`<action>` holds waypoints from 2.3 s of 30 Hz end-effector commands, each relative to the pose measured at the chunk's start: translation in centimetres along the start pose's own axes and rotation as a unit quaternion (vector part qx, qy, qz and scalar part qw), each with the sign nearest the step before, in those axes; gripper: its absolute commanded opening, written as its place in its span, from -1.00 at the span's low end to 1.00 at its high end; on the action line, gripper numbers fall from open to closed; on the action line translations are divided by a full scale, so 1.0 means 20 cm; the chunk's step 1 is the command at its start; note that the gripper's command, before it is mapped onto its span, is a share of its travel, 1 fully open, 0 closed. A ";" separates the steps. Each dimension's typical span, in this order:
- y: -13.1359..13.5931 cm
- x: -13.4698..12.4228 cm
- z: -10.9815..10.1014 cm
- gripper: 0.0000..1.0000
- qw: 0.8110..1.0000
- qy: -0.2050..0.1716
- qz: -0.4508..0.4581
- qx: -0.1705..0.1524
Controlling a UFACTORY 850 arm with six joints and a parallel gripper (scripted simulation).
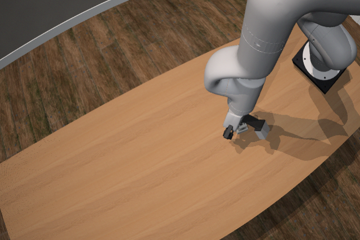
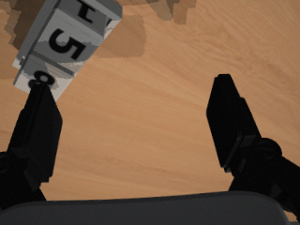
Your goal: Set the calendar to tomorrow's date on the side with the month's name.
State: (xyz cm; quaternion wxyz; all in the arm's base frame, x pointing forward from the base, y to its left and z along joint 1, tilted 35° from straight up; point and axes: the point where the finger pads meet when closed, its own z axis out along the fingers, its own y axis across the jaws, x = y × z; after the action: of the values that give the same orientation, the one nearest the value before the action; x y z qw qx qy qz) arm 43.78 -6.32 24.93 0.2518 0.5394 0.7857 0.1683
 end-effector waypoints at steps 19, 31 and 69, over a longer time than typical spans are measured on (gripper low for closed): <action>0.00 0.00 0.00 1.00 1.000 0.000 0.000 0.000; 0.00 0.00 0.00 1.00 1.000 0.000 0.000 0.000; -0.04 -0.05 0.00 1.00 1.000 0.000 0.000 0.000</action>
State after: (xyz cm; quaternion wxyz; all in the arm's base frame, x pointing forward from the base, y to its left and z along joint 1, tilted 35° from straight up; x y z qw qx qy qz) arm 43.60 -6.89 24.81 0.2527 0.5395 0.7854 0.1680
